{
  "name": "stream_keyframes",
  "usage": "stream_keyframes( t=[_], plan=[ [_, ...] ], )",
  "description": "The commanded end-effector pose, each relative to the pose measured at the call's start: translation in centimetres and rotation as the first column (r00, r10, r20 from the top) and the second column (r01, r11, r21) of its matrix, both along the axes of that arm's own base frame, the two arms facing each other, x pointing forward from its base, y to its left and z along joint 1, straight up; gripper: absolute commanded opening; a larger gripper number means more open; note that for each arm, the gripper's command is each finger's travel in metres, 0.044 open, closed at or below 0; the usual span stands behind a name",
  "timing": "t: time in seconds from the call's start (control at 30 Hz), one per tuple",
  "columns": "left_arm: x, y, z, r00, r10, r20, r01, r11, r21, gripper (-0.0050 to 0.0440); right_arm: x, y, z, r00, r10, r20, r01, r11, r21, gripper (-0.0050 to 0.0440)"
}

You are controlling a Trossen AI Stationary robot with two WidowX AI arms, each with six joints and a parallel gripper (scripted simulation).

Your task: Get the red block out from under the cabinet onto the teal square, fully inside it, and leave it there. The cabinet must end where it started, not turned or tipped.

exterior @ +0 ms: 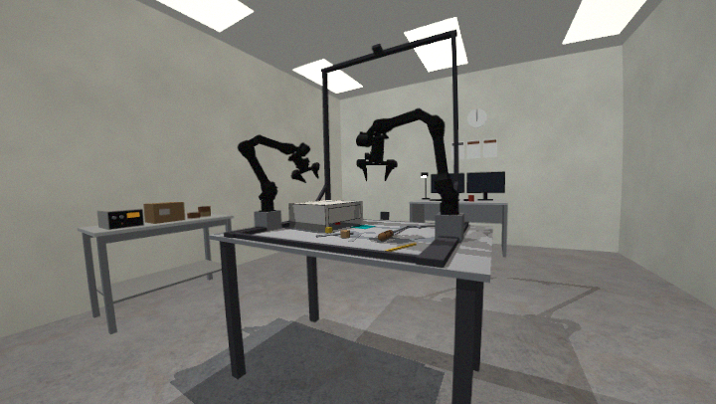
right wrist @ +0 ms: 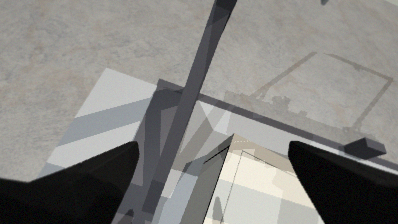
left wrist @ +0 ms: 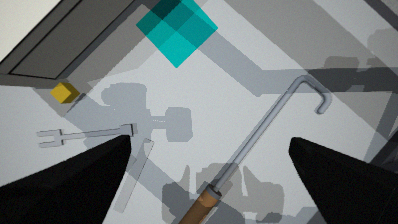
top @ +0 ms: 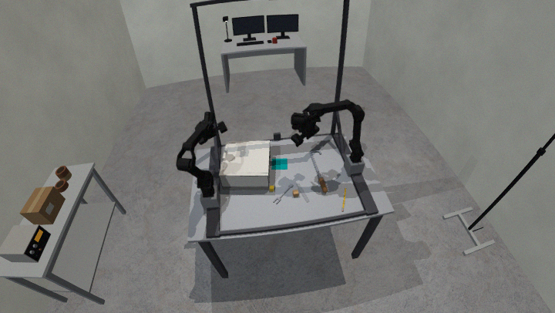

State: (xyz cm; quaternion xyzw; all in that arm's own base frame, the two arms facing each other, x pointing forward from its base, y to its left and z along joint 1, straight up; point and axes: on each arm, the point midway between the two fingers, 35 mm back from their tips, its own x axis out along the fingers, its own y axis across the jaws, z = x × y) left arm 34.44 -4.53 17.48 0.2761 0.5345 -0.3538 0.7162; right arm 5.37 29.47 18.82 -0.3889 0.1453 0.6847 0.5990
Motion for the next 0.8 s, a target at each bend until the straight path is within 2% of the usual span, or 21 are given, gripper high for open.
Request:
stream_keyframes(
  t=[0.0, 0.6, 0.77],
  plan=[
    [0.1, 0.0, 0.9, 1.0, -0.002, 0.031, 0.002, 1.0, -0.002, 0.044, 0.0, 0.1, 0.9, 1.0, 0.0, 0.006, 0.0, 1.0, 0.028, 0.044],
    [0.1, 0.0, 0.9, 1.0, -0.002, 0.031, 0.002, 1.0, -0.002, 0.044, 0.0, 0.1, 0.9, 1.0, 0.0, 0.006, 0.0, 1.0, 0.028, 0.044],
    [1.1, -0.6, -0.9, 0.995, -0.088, 0.048, 0.086, 0.995, 0.049, 0.044, 2.0, -0.7, 0.3, 0.994, -0.105, -0.013, 0.105, 0.993, 0.048, 0.044]
  ],
)
